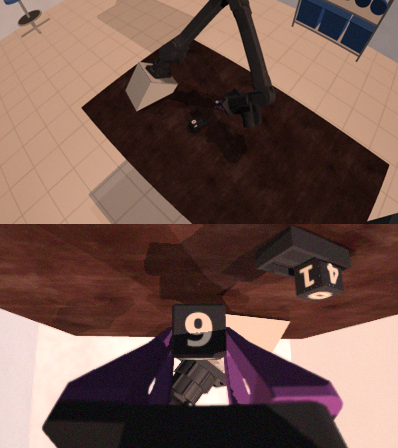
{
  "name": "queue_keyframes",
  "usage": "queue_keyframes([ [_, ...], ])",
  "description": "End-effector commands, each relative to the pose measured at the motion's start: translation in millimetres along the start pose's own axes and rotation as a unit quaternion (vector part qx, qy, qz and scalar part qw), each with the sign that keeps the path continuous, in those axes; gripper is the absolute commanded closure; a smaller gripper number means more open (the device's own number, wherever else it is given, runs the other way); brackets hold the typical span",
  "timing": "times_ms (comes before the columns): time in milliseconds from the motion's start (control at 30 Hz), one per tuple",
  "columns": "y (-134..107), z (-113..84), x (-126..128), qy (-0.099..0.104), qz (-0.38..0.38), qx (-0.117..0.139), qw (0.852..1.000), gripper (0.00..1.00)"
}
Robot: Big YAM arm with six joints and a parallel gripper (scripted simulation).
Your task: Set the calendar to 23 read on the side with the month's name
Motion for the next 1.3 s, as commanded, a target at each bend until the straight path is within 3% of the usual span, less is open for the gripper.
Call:
queue_keyframes([
  [0,0,-13.2,4,-0.012,-0.007,-0.010,1.000,0.74],
  [367,2,-11.2,3,-0.012,-0.008,-0.009,1.000,0.74],
  [700,5,1.9,-3,-0.001,0.002,-0.002,1.000,0.74],
  [1133,19,17.0,-5,-0.002,0.001,0.000,1.000,0.74],
  [1267,18,11.3,-11,-0.001,0.009,-0.010,1.000,0.74],
])
Point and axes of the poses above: the point where the finger pads meet when closed, its own z axis out along the fingers, its own x axis across the jaws, y = z × x, the point moved 2 cm from there along -z, back along the fingers, and after that the axes turned 14 degrees about -z, right-handed, at the moved point
